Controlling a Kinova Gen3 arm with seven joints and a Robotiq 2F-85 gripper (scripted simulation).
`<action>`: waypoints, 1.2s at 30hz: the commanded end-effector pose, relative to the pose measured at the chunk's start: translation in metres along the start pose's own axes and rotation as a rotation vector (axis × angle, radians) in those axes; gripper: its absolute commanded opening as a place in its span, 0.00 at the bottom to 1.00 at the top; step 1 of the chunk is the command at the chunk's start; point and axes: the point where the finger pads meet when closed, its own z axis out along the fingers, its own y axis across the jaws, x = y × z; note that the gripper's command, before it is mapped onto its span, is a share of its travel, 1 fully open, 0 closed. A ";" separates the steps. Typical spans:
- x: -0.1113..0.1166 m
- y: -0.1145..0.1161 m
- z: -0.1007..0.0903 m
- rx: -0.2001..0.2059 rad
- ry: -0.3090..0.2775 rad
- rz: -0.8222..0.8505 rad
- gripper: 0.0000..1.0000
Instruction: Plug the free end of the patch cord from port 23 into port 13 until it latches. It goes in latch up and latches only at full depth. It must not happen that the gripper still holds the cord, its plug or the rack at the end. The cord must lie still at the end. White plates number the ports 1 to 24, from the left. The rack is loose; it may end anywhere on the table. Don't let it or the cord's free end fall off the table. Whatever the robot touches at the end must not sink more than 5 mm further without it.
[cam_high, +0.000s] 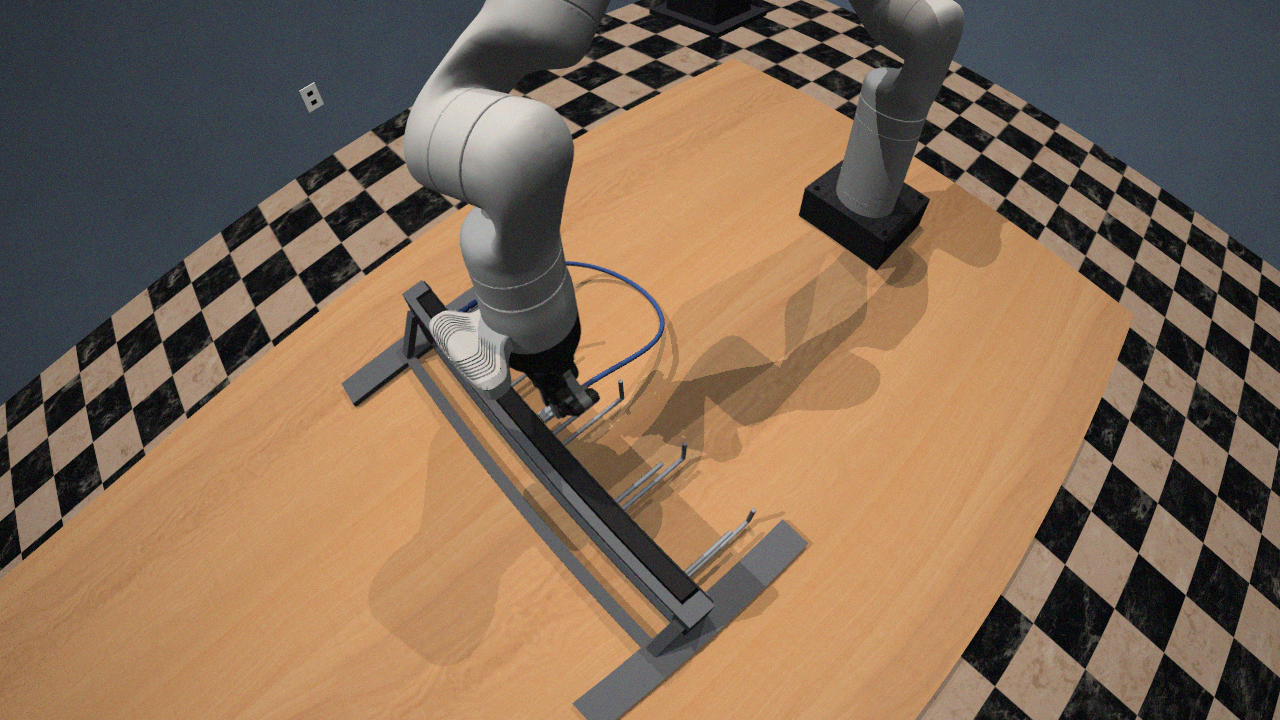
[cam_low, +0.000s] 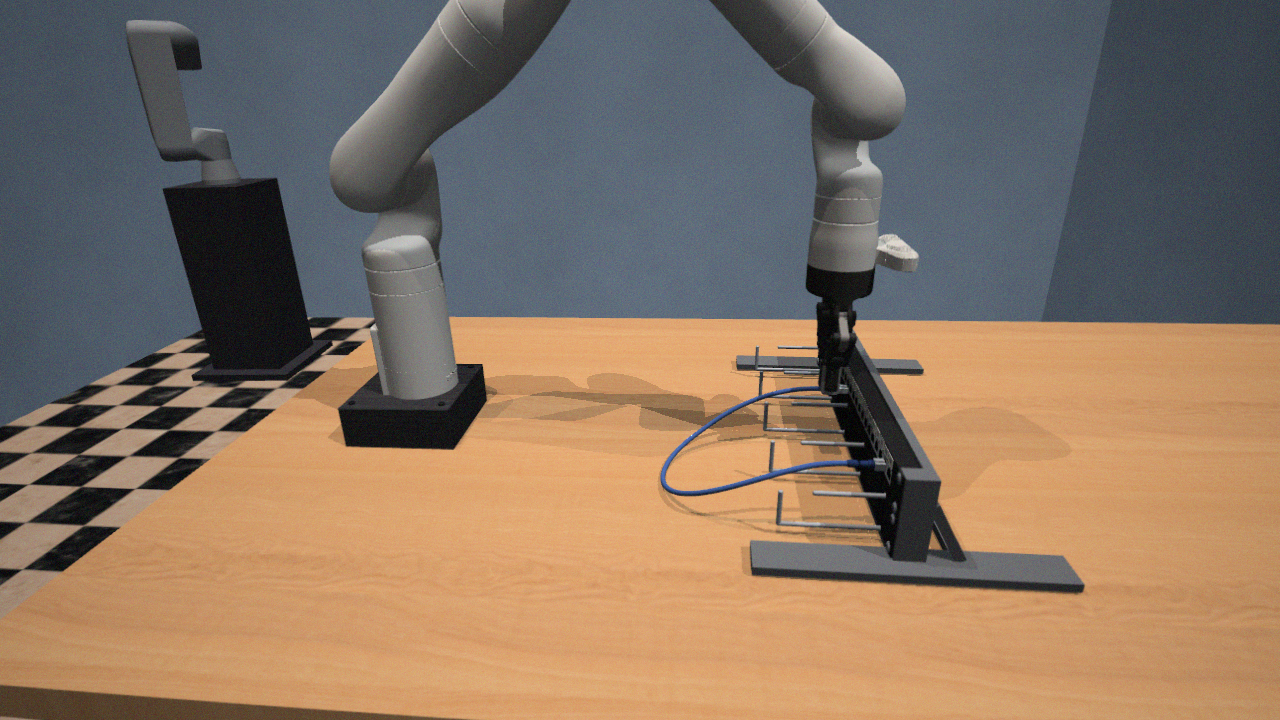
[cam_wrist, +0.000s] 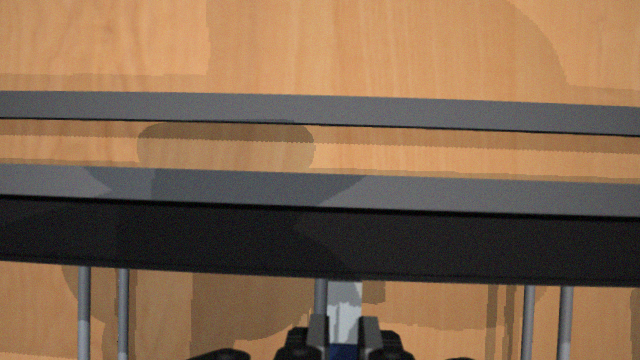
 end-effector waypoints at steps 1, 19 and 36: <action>-0.003 -0.001 0.000 0.002 -0.007 0.000 0.00; -0.005 -0.002 0.001 0.002 -0.013 0.004 0.00; -0.005 -0.003 0.002 0.002 -0.015 0.008 0.00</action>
